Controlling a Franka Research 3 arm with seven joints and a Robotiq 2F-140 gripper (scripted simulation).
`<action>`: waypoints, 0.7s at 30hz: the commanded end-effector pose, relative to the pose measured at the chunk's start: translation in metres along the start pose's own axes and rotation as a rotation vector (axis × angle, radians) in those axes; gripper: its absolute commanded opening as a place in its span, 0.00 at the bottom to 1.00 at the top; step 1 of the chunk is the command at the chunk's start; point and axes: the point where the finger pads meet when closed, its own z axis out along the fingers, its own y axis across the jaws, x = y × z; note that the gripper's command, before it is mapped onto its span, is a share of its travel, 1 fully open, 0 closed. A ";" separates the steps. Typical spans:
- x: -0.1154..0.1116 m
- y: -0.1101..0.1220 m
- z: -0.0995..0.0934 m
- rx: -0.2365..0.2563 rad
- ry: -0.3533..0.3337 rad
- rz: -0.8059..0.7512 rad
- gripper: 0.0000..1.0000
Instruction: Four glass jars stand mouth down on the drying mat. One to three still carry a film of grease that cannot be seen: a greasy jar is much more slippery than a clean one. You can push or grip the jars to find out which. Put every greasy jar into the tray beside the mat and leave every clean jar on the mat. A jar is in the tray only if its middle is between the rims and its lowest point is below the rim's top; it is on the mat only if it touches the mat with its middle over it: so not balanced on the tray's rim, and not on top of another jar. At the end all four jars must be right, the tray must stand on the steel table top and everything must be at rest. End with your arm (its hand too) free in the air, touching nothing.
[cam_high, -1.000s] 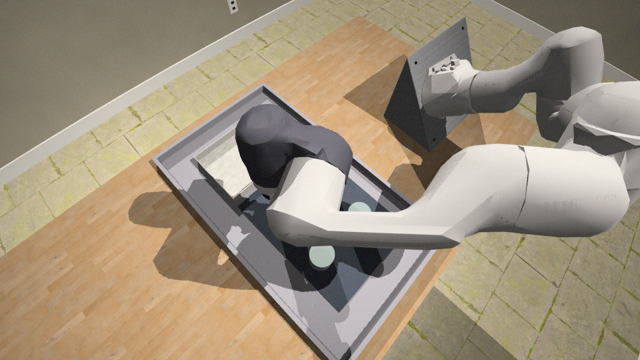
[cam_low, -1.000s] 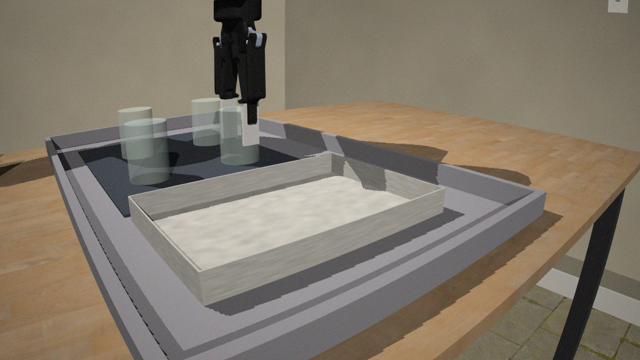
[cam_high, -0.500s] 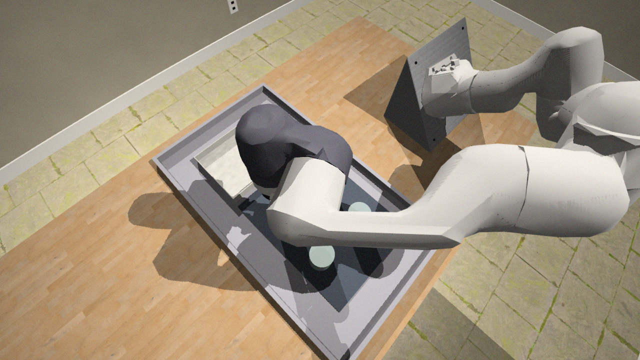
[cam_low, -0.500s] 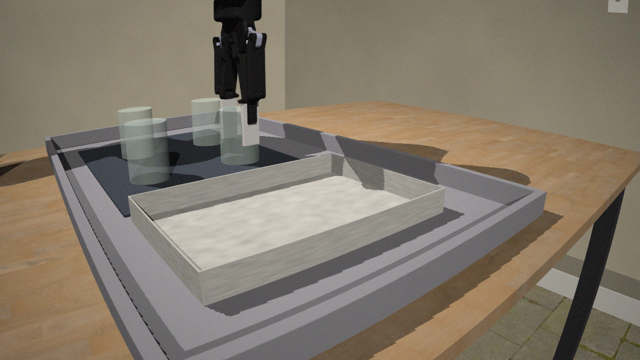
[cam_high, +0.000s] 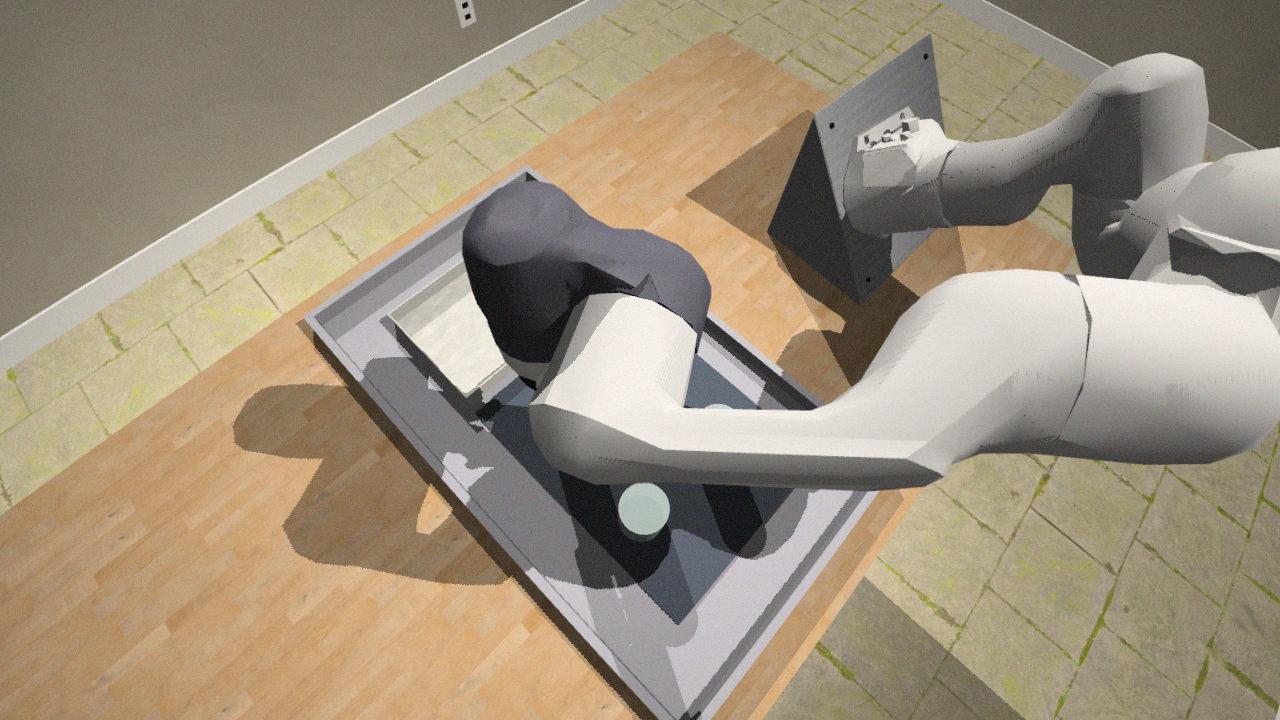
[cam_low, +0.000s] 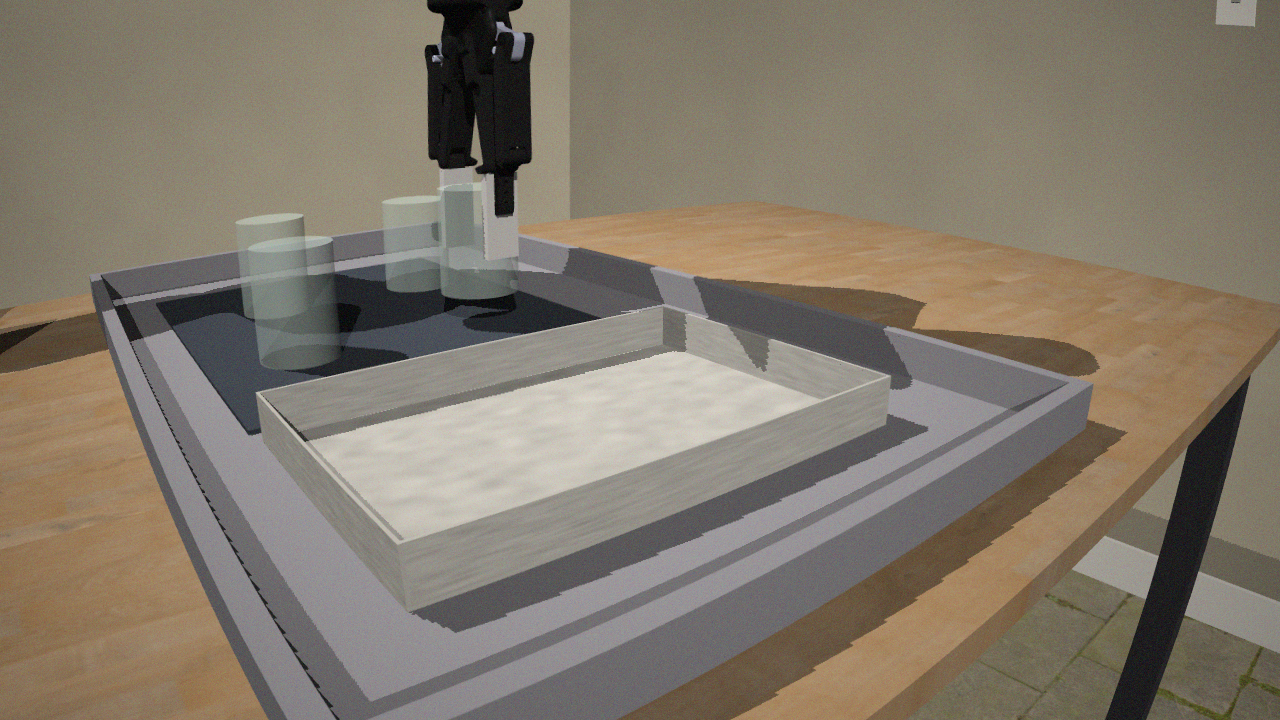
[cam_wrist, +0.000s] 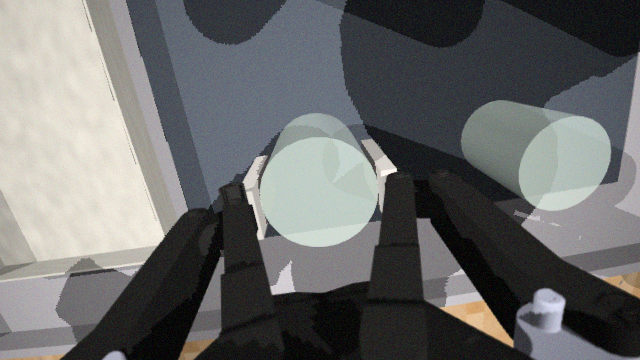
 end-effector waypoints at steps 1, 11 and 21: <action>0.000 0.001 -0.008 -0.003 0.002 0.002 0.00; 0.000 0.001 -0.034 -0.003 0.002 0.002 0.00; 0.000 0.001 -0.056 -0.003 0.002 0.002 0.00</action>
